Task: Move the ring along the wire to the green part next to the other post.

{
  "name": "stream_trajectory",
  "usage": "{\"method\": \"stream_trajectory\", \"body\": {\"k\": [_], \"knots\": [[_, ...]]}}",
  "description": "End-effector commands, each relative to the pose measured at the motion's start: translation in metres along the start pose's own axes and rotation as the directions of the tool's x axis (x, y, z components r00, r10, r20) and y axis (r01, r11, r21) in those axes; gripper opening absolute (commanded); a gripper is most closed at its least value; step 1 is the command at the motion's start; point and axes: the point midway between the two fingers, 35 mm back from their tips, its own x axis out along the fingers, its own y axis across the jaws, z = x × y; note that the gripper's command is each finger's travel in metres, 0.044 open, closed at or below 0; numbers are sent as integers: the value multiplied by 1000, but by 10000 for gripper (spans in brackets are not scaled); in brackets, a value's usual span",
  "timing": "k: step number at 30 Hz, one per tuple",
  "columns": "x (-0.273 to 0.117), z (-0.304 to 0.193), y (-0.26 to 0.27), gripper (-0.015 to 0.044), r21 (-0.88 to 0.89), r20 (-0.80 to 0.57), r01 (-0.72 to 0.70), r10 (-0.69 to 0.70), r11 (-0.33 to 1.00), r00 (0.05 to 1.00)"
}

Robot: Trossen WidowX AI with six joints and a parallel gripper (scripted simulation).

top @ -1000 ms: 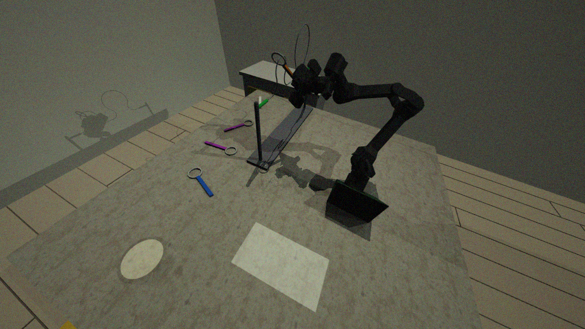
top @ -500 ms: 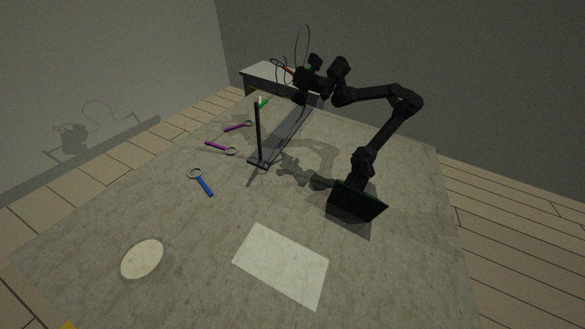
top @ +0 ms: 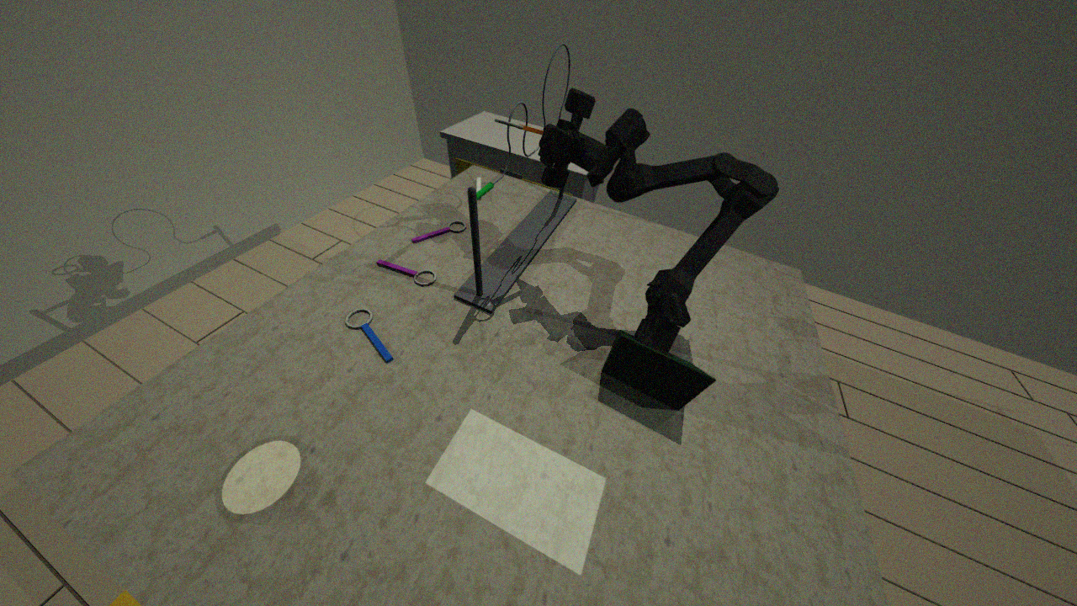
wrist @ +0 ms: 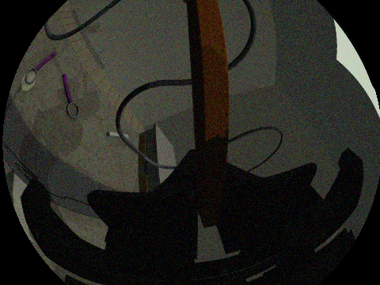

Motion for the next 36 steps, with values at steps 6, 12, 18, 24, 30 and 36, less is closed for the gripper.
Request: {"method": "stream_trajectory", "body": {"k": [6,12,18,24,30,36], "knots": [[1,2,-14,-150,-188,37,109,-103,976,994],[0,4,-23,-150,-294,66,174,-161,940,985],[0,7,-30,-150,-383,97,231,-210,894,973],[-1,9,-34,-150,-452,126,277,-246,848,961],[0,7,-34,-150,-483,140,297,-263,824,955],[2,3,-29,-150,-476,136,293,-259,829,956]]}}
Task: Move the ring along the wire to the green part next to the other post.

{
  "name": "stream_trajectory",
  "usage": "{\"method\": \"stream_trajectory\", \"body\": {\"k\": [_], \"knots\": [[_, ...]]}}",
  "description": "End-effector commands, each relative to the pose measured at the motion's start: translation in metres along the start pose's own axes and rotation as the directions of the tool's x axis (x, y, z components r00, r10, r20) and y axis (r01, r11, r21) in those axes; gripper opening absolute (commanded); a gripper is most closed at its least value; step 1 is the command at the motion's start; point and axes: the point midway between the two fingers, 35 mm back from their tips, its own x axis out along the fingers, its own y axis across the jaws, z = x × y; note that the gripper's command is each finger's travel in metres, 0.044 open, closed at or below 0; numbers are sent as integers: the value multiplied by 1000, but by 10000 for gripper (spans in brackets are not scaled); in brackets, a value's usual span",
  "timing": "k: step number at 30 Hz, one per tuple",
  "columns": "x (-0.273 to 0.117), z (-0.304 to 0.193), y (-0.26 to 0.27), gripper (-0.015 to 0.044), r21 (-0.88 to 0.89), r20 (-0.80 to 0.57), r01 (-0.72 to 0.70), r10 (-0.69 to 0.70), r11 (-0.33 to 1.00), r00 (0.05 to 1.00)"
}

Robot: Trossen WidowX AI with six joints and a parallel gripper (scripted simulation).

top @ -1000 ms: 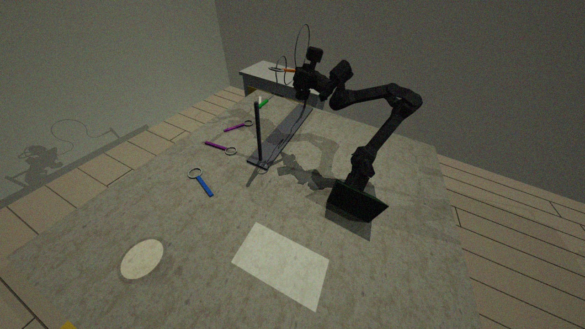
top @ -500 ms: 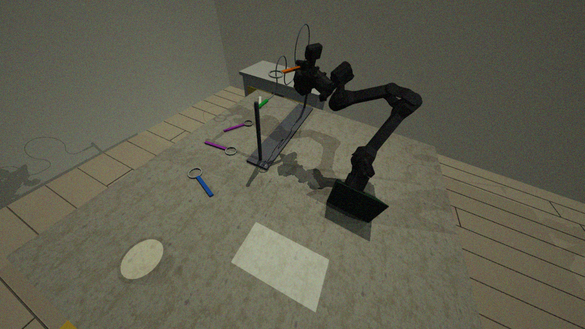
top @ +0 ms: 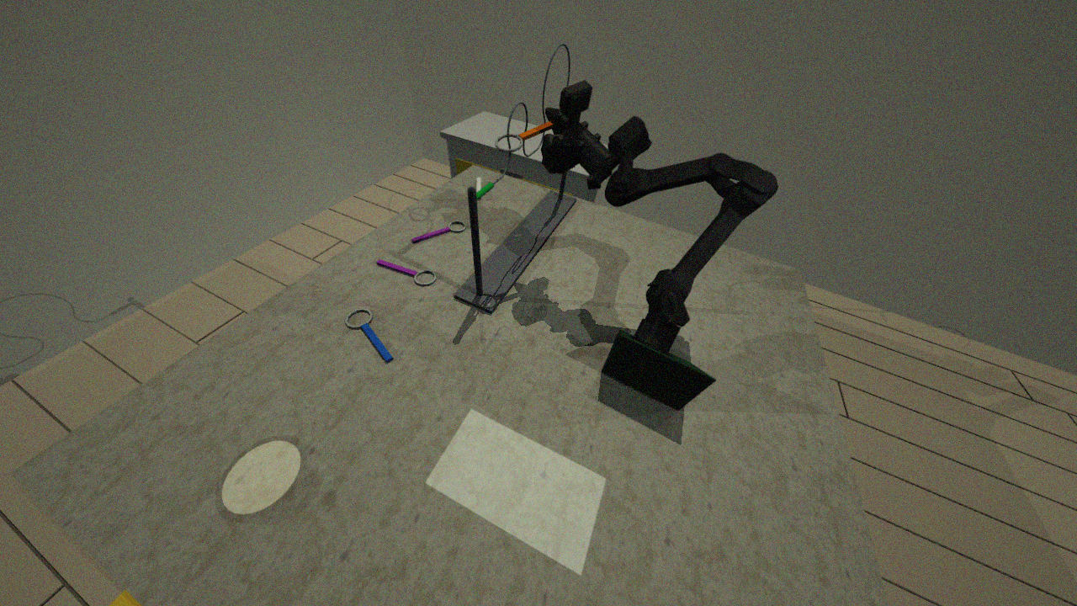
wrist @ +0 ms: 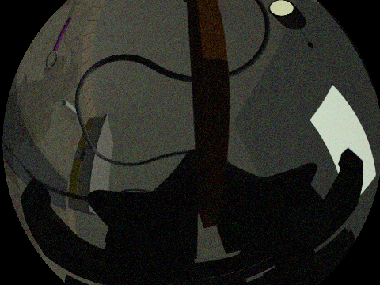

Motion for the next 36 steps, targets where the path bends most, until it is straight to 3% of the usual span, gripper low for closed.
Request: {"method": "stream_trajectory", "body": {"k": [1,19,36], "knots": [[-1,0,6,-150,7,1,-1,1,1000,1000],[-11,5,56,-150,262,-14,-141,150,955,989],[-28,32,109,-150,574,54,-290,318,766,947]]}}
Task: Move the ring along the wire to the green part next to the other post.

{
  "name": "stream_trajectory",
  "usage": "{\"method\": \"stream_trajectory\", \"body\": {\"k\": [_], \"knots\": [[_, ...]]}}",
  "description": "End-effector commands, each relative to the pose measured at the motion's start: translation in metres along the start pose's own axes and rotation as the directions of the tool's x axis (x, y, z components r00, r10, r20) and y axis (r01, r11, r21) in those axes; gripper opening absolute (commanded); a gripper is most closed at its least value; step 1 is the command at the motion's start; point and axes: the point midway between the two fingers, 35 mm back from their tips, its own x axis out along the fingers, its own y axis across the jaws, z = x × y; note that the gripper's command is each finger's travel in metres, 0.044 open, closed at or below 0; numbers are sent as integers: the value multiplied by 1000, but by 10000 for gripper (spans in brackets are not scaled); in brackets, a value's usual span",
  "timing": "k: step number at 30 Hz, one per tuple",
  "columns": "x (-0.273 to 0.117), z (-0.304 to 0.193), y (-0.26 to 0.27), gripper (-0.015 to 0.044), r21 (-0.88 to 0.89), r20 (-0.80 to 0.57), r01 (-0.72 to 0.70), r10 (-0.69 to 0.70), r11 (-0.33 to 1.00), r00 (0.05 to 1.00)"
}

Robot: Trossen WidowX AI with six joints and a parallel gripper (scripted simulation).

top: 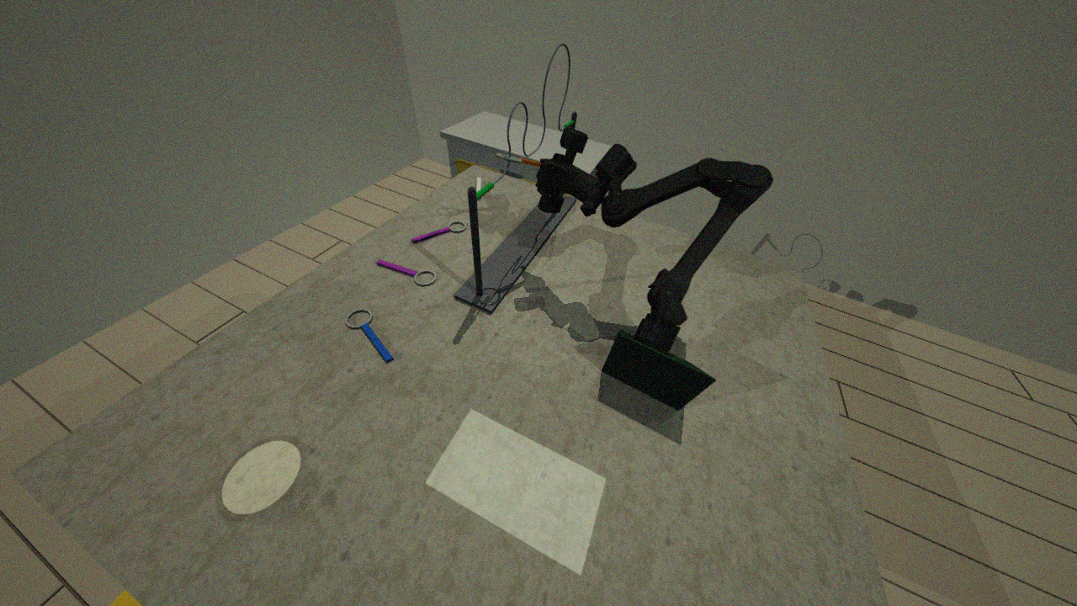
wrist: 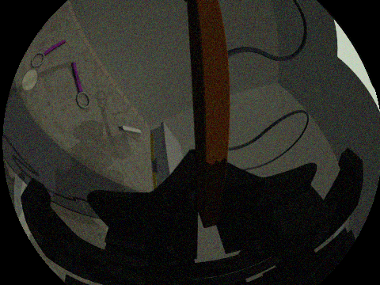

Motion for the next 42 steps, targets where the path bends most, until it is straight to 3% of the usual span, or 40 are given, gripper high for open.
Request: {"method": "stream_trajectory", "body": {"k": [1,20,42], "knots": [[2,1,20,-150,96,30,-55,53,994,998],[-13,20,84,-150,458,68,-238,234,856,970],[-44,64,133,-150,751,142,-361,399,553,906]]}}
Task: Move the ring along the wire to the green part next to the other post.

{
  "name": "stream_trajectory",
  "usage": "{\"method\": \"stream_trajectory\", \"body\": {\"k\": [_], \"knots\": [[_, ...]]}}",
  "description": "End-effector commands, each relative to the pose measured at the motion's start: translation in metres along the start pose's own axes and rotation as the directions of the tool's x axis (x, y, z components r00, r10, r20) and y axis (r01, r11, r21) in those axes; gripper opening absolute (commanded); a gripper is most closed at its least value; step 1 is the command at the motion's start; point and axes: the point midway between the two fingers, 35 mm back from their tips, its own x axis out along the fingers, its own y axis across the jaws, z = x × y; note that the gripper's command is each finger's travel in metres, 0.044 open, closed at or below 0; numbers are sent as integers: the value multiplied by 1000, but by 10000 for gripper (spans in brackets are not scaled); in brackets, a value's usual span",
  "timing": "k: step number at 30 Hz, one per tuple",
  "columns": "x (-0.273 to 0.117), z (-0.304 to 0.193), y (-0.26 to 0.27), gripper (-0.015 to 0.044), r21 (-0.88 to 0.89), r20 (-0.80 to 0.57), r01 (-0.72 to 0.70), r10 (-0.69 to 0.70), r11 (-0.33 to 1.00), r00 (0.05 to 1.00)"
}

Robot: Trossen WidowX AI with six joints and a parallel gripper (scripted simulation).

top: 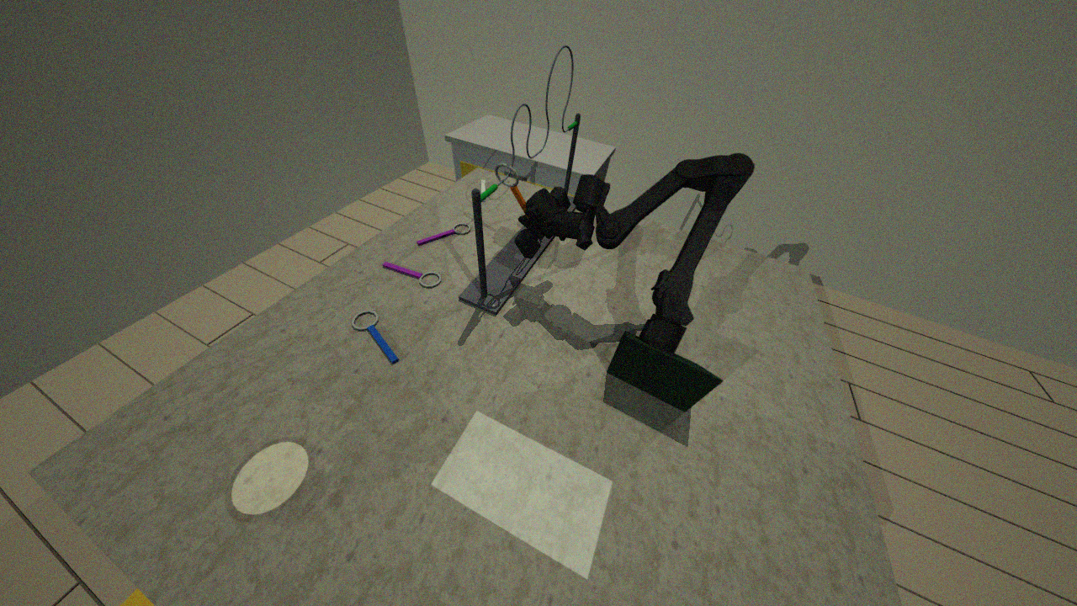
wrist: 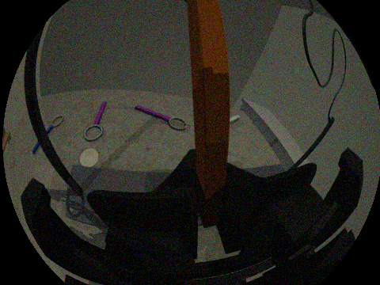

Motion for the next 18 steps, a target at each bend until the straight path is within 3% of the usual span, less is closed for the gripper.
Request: {"method": "stream_trajectory", "body": {"k": [1,18], "knots": [[-3,-2,16,-150,71,-14,-38,39,997,999],[-12,6,54,-150,234,-22,-109,117,966,993]]}}
